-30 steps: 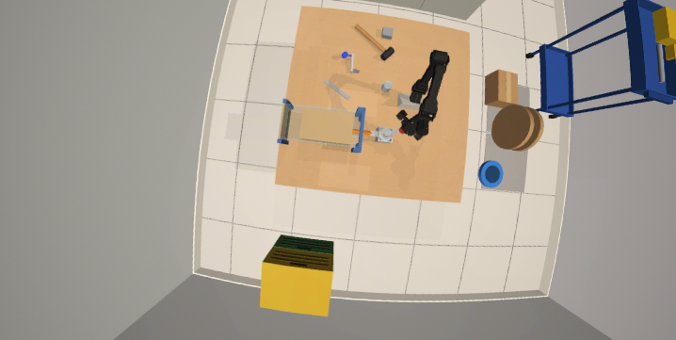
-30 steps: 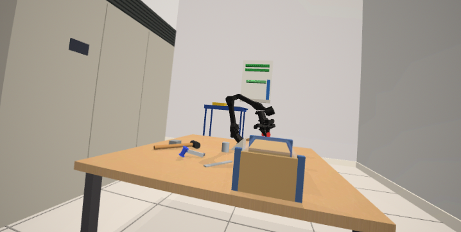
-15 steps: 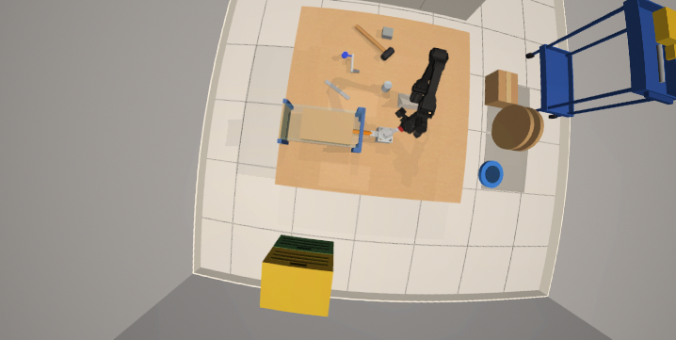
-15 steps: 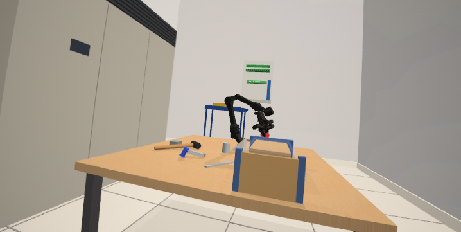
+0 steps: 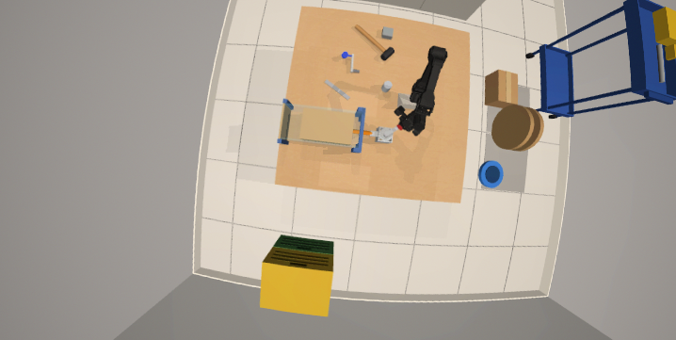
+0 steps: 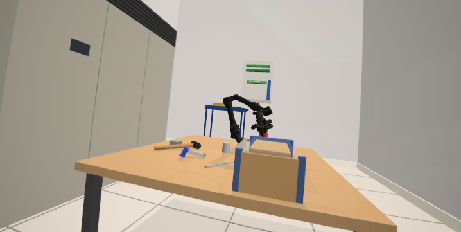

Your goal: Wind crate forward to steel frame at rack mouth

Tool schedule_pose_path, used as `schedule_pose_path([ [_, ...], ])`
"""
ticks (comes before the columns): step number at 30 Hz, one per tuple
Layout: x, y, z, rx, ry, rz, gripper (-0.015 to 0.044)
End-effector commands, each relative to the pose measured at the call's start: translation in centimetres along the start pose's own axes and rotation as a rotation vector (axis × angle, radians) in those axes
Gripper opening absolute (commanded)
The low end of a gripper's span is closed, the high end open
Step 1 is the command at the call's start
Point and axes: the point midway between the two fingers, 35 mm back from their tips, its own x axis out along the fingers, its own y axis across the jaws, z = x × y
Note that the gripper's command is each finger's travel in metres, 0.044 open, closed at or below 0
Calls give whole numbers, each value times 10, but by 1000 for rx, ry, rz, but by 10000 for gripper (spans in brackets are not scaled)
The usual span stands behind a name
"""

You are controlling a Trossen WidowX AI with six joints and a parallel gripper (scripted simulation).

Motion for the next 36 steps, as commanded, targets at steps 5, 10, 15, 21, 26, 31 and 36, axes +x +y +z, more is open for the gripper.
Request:
schedule_pose_path([
  [5, 1, -19, -5, 0, 13, -36, 0],
  [10, 1, -25, -5, 0, 13, -36, 0],
  [15, 1, -30, -4, 0, 13, -37, 0],
  [21, 1, -36, -3, 0, 13, -37, 0],
  [26, 1, -41, -2, 0, 13, -37, 0],
  [31, 2, -47, 0, 0, 13, -38, 0],
  [36, 3, -52, 1, 0, 13, -38, 0],
])
